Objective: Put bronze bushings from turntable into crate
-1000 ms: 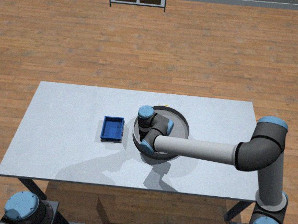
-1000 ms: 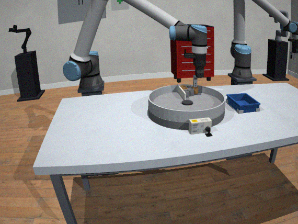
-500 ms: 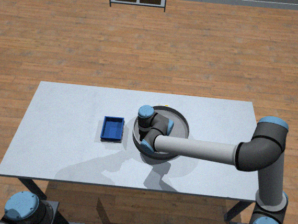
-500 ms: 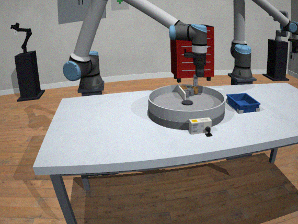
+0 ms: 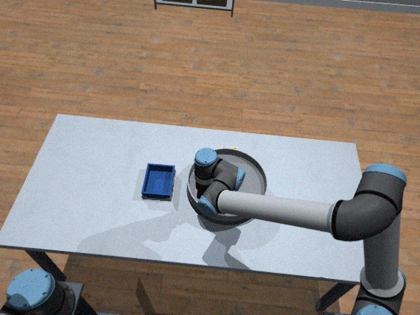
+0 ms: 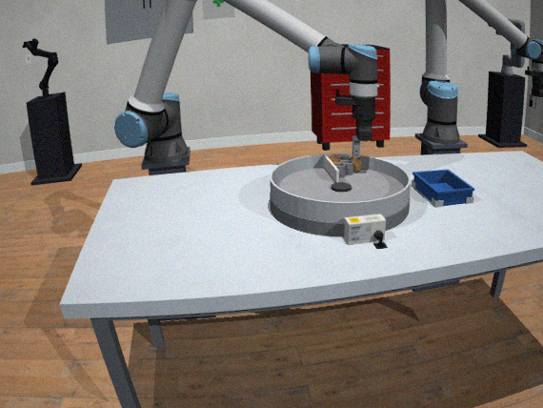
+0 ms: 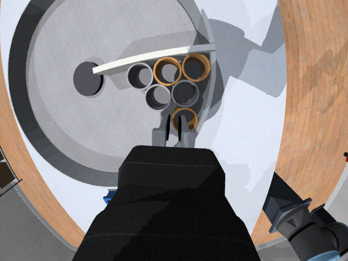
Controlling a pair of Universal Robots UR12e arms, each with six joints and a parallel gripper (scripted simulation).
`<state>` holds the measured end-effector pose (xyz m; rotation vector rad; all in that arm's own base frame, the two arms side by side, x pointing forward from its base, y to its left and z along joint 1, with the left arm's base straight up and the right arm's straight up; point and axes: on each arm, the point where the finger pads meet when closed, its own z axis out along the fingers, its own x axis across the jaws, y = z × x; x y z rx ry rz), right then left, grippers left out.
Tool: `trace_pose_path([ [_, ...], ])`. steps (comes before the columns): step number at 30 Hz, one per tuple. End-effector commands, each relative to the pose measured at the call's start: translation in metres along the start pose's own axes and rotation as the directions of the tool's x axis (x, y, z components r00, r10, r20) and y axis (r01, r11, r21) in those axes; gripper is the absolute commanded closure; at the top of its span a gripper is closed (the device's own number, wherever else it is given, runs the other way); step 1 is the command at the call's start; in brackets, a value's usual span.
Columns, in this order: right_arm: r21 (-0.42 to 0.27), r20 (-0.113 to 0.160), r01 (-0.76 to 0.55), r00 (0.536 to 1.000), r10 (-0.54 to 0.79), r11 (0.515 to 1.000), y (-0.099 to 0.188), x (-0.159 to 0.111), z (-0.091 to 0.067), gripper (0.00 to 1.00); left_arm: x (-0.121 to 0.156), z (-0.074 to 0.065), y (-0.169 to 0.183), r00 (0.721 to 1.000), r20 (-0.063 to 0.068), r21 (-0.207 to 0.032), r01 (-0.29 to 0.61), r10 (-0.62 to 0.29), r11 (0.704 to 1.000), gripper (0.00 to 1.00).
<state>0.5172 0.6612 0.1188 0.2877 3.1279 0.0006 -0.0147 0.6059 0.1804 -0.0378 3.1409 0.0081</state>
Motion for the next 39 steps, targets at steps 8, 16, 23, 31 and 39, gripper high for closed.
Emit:
trace_pose_path([
  [8, 0.003, -0.001, 0.003, 1.0, -0.003, 1.0, -0.0005, 0.0019, 0.0093, 0.64, 0.0018, 0.0033, -0.0021, 1.0, -0.001, 0.005, 0.003, -0.003, 1.0, 0.0],
  [16, -0.003, 0.0, 0.003, 1.0, -0.003, 1.0, 0.0015, 0.0014, 0.0053, 0.64, 0.0018, 0.0033, -0.0021, 1.0, -0.001, 0.005, 0.003, -0.003, 1.0, 0.0],
  [23, -0.002, 0.0, 0.003, 1.0, -0.003, 1.0, 0.0015, 0.0014, 0.0054, 0.64, 0.0018, 0.0033, -0.0021, 1.0, -0.001, 0.005, 0.003, -0.003, 1.0, 0.0],
  [31, -0.002, 0.0, 0.003, 1.0, -0.003, 1.0, 0.0015, 0.0014, 0.0054, 0.64, 0.0018, 0.0033, -0.0021, 1.0, -0.001, 0.005, 0.003, -0.003, 1.0, 0.0],
  [39, -0.002, 0.0, 0.003, 1.0, -0.003, 1.0, 0.0015, 0.0014, 0.0054, 0.64, 0.0018, 0.0033, -0.0021, 1.0, -0.001, 0.005, 0.003, -0.003, 1.0, 0.0],
])
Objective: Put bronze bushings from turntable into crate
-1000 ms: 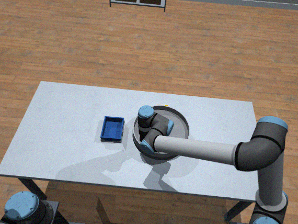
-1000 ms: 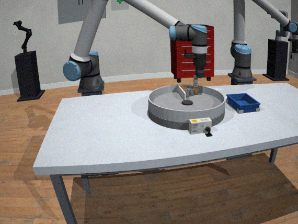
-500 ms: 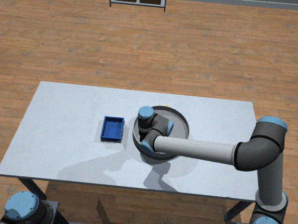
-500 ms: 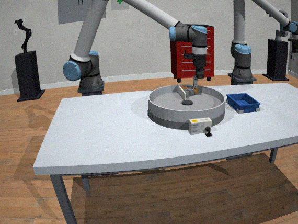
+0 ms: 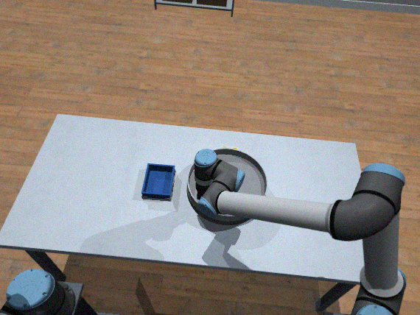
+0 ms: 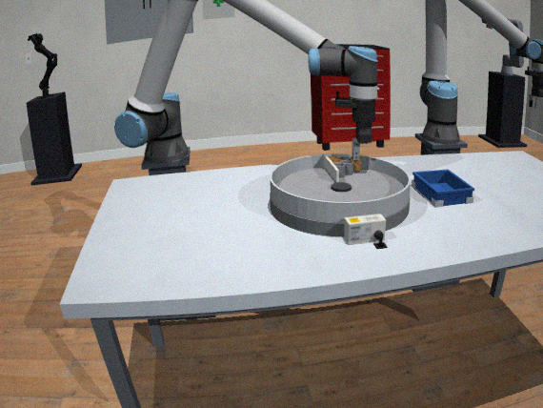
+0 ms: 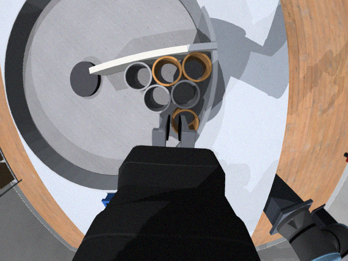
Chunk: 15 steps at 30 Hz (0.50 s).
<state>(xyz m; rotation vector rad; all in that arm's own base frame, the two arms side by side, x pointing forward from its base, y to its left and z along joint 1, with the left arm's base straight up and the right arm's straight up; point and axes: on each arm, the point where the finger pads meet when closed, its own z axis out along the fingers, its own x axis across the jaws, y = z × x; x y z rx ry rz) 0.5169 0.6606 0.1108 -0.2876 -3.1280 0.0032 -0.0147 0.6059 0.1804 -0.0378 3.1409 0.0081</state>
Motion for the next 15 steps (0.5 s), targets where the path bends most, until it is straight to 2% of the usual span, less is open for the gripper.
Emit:
trace_pose_path([
  [1, -0.005, 0.001, 0.003, 1.0, -0.003, 1.0, 0.0021, 0.0012, -0.0026, 0.64, 0.0018, 0.0033, -0.0021, 1.0, -0.001, 0.005, 0.003, -0.003, 1.0, 0.0],
  [15, -0.006, 0.001, 0.003, 1.0, -0.003, 1.0, 0.0035, 0.0007, -0.0058, 0.64, 0.0018, 0.0033, -0.0021, 1.0, -0.001, 0.005, 0.003, -0.003, 1.0, 0.0],
])
